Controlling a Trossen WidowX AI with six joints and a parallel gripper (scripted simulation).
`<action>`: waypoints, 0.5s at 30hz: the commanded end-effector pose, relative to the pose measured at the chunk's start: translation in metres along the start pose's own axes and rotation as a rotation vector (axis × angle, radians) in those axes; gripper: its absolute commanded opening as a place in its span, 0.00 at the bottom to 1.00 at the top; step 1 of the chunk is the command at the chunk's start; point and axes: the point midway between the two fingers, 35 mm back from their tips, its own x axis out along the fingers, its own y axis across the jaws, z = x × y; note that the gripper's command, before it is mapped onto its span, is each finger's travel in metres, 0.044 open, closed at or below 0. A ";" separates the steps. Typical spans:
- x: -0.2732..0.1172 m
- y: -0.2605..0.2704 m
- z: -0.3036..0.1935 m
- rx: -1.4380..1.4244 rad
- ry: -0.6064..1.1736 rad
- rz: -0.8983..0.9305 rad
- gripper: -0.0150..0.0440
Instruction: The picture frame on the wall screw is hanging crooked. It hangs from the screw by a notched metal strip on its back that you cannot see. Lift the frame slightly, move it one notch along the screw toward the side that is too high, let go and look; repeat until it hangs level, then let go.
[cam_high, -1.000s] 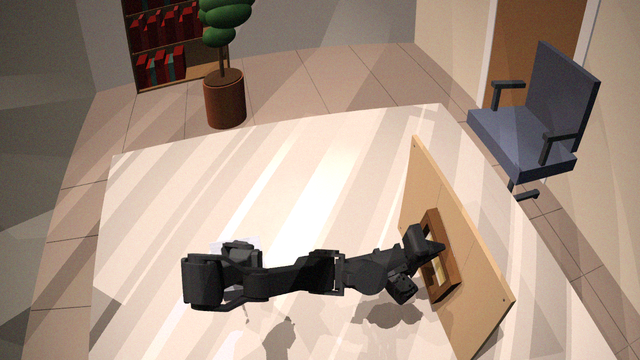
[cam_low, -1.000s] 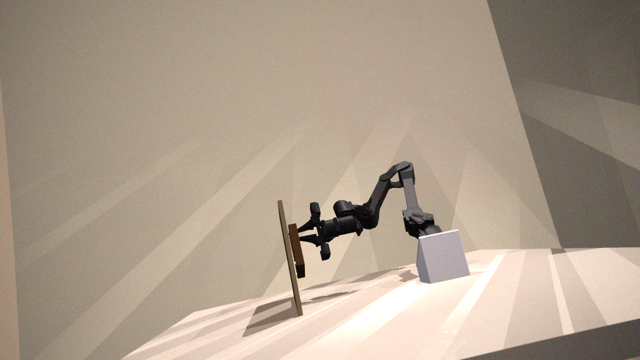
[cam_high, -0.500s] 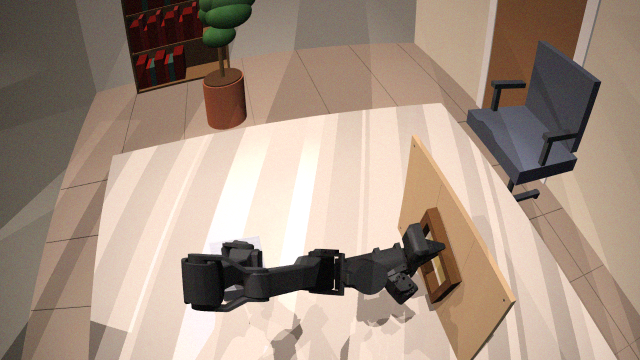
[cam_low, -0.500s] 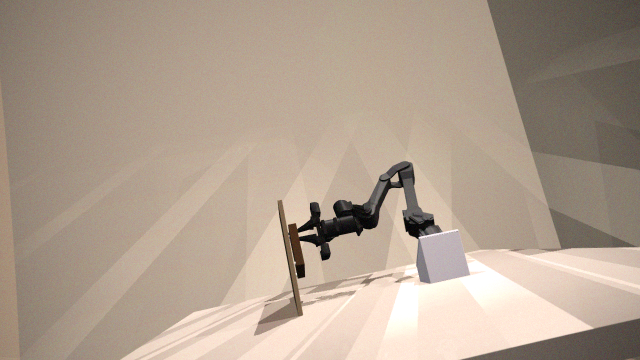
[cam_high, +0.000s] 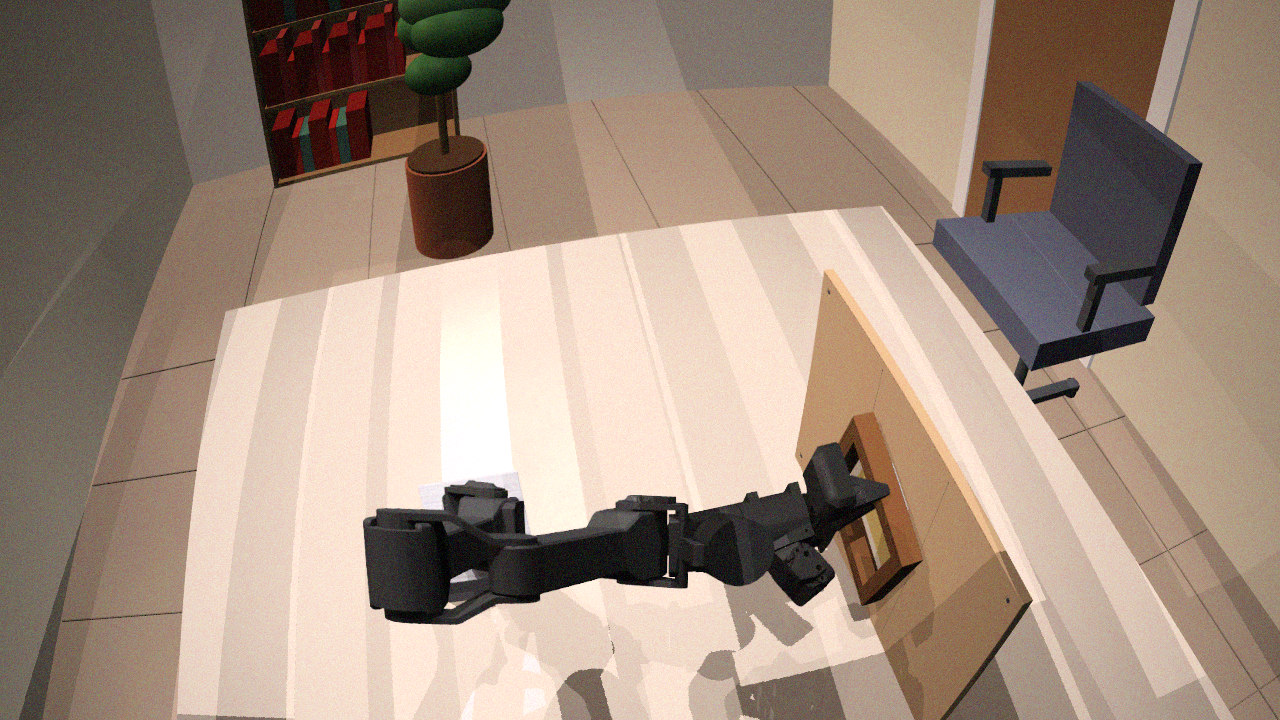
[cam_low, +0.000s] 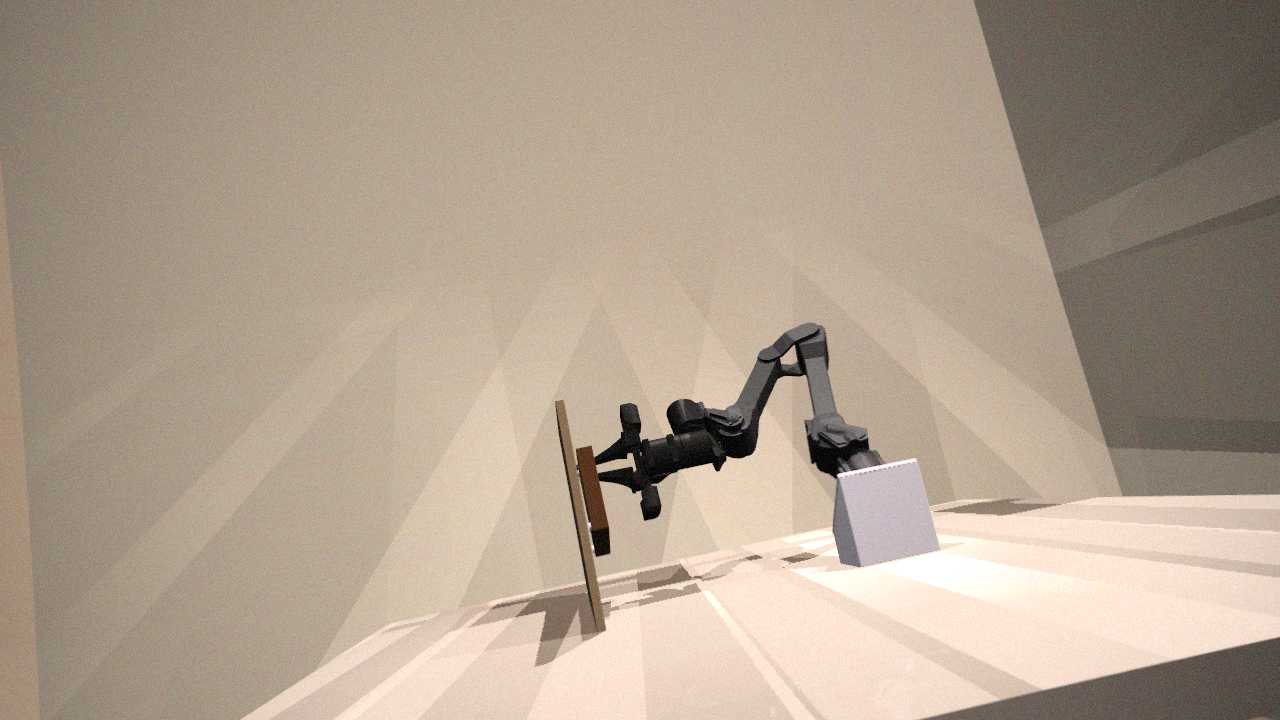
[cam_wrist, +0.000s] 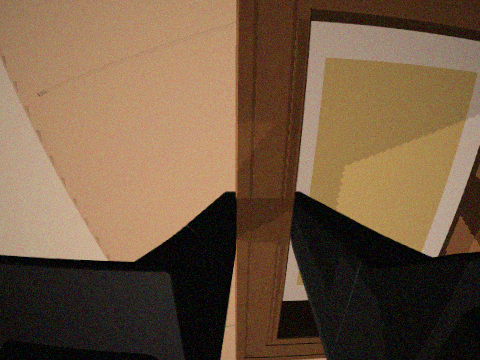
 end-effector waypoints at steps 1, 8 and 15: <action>0.000 0.002 -0.003 -0.004 0.004 0.007 0.25; 0.000 0.001 -0.003 -0.004 0.004 0.007 0.25; 0.000 0.001 -0.003 -0.004 0.004 0.007 0.25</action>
